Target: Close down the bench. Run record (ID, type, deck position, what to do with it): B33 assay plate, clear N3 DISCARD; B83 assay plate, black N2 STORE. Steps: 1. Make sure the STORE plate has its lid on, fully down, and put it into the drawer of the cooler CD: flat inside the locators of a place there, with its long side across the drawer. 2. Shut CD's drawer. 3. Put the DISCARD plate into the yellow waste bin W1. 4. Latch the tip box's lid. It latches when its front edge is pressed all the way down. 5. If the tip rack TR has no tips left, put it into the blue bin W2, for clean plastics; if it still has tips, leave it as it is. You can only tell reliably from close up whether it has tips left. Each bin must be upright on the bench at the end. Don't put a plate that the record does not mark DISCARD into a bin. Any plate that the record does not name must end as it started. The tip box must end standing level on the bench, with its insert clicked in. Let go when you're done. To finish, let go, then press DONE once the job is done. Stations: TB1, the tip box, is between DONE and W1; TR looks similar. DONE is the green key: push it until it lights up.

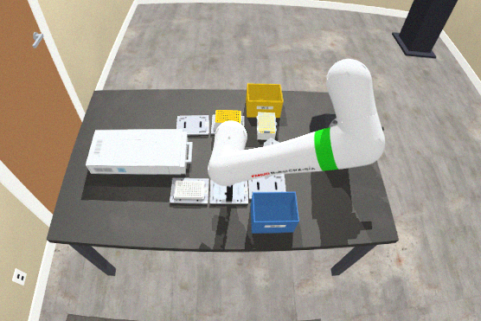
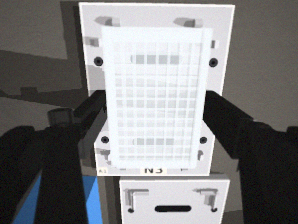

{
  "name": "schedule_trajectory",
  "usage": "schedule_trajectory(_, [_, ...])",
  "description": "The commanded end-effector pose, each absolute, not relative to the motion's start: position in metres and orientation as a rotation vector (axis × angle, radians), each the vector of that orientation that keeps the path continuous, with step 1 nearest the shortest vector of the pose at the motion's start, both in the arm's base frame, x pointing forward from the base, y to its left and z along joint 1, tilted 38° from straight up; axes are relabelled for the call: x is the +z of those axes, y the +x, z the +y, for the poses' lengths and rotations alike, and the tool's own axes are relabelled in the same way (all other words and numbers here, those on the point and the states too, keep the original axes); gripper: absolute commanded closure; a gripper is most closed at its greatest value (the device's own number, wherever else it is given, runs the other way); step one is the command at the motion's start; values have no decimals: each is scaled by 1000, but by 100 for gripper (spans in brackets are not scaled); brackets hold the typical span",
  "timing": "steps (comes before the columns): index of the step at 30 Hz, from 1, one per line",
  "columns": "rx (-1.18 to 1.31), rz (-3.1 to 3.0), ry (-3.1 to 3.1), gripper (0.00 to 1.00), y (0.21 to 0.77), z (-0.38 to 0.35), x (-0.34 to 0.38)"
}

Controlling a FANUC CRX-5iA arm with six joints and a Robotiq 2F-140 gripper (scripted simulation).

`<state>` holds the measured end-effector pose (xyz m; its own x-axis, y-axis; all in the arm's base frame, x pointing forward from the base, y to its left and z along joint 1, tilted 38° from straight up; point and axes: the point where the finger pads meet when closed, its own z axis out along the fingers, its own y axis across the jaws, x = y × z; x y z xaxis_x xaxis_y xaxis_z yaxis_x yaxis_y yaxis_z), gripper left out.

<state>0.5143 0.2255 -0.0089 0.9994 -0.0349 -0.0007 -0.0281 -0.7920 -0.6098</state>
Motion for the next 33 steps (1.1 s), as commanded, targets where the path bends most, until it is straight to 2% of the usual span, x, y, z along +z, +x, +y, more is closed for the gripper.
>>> schedule_trajectory(1, [-16, 44, -2486, 37, 515, 225, -8])
schedule_trajectory(12, [-16, 44, -2486, 41, 515, 224, -8])
schedule_trajectory(13, [-16, 44, -2486, 90, 515, 224, -8])
schedule_trajectory(33, [-16, 44, -2486, 90, 515, 224, -7])
